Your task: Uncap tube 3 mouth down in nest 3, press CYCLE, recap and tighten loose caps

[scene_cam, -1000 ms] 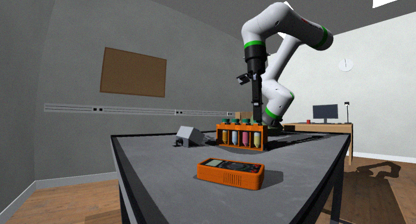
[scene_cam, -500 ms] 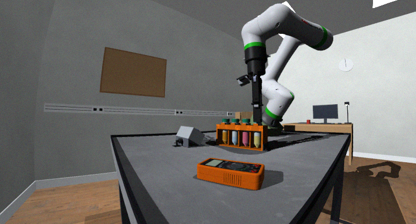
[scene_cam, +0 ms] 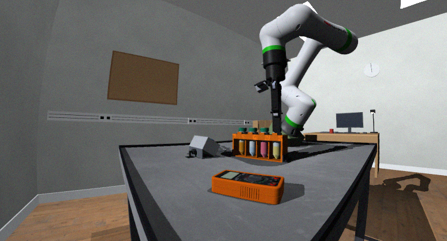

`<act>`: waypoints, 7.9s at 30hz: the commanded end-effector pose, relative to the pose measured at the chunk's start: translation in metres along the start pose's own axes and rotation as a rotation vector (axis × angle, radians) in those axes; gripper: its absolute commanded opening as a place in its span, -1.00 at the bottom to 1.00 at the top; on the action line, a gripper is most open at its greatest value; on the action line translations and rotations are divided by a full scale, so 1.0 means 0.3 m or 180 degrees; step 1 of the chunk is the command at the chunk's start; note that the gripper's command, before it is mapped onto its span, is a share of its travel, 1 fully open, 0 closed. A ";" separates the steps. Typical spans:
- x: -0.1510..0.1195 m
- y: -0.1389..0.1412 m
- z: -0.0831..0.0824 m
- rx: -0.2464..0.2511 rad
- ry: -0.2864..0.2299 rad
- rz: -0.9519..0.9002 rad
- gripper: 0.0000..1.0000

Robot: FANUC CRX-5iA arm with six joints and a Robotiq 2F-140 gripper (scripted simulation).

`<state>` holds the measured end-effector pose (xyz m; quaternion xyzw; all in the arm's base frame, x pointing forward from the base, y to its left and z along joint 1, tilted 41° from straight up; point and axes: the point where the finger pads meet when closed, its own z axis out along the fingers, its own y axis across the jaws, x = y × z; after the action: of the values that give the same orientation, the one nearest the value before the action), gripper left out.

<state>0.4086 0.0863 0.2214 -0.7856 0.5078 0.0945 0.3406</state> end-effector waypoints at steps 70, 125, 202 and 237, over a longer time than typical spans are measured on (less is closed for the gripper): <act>0.169 0.041 -0.153 0.0002 0.0003 -0.0001 -0.18; 0.169 0.041 -0.002 0.0002 0.0003 -0.0001 -0.41; 0.250 0.062 -0.154 0.0002 0.0003 0.0759 -0.18; 0.506 0.125 -0.035 0.0002 0.0004 -0.0001 -0.18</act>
<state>0.4446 -0.0405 0.1375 -0.7856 0.5078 0.0946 0.3407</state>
